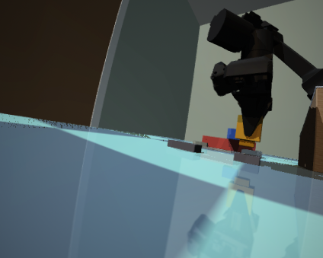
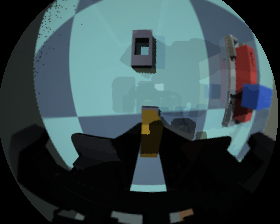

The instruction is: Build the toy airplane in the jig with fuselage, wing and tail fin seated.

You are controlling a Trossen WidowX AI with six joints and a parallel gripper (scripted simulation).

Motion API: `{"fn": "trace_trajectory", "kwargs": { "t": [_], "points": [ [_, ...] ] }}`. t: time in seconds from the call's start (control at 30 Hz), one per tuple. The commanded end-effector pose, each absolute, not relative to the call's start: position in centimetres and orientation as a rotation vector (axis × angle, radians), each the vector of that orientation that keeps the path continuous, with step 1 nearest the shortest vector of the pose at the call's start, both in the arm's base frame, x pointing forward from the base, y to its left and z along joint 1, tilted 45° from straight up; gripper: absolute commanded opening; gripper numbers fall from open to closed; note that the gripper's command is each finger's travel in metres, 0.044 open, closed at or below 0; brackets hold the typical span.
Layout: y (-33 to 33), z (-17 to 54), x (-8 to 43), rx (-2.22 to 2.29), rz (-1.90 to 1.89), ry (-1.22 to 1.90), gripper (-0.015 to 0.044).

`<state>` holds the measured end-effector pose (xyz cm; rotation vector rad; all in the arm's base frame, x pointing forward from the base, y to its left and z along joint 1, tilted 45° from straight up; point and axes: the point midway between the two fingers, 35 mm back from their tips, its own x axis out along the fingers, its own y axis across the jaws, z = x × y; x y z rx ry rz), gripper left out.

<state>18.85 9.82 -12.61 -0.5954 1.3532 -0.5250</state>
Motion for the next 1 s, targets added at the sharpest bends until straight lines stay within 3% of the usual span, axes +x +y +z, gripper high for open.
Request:
{"fn": "trace_trajectory", "kwargs": {
  "t": [0.0, 0.97],
  "points": [
    [11.0, -11.8, 19.0, -0.580, -0.520, 1.350, 0.0000],
    [16.2, -5.2, 17.4, -0.596, -0.559, 1.364, 0.0000]
  ]
}}
